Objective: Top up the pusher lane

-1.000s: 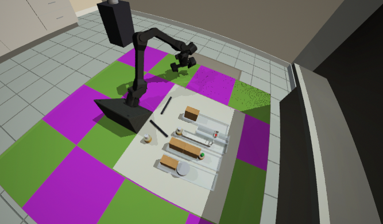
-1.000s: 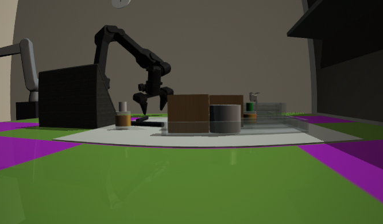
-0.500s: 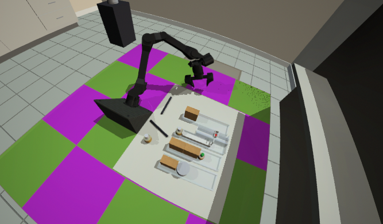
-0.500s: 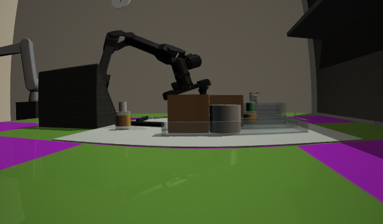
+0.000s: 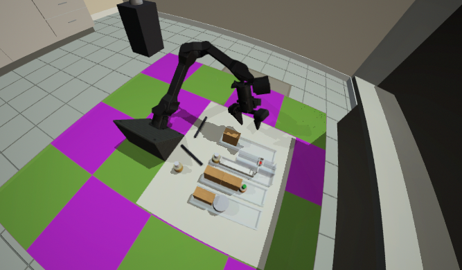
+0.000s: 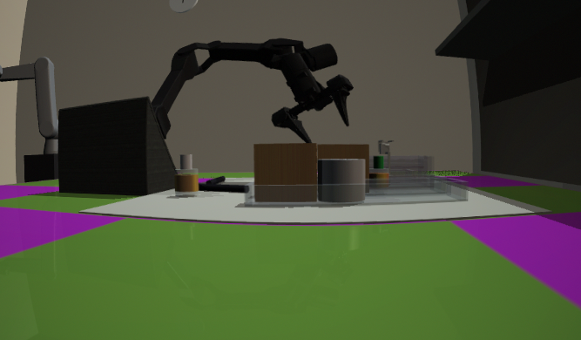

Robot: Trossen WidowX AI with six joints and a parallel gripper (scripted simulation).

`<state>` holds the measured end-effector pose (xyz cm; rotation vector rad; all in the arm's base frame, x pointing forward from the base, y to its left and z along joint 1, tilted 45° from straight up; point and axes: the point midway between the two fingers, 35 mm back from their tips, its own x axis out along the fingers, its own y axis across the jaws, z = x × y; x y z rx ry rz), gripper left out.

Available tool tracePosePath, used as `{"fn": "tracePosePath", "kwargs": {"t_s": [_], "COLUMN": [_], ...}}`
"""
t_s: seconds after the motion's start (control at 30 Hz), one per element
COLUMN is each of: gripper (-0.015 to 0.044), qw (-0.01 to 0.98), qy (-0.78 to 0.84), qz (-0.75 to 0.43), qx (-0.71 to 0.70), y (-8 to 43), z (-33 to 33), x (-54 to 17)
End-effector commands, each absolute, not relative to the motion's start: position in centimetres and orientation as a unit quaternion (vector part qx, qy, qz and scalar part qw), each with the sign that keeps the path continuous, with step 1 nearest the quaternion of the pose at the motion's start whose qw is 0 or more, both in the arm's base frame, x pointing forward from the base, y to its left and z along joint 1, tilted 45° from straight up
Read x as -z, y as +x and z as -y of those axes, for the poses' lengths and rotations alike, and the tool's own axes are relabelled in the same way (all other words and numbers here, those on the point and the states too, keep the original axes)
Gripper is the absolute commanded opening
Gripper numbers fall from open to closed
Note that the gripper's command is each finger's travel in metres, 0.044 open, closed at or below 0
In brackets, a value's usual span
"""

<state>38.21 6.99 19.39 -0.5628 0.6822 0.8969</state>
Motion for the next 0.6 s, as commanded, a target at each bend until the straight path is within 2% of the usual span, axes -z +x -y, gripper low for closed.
{"fn": "tracePosePath", "kwargs": {"t_s": [0.0,0.3,0.57], "gripper": [0.0440,0.0440,0.0440], "qw": [0.824,0.791,0.721], "qy": [-0.257,-0.097,0.115], "qz": [-0.338,-0.512,-0.623], "qx": [-0.375,-0.321,-0.280], "y": [40.2,35.1,26.0], "z": [-1.9,7.8,13.7], "x": [-17.7,-8.2,-1.4]}}
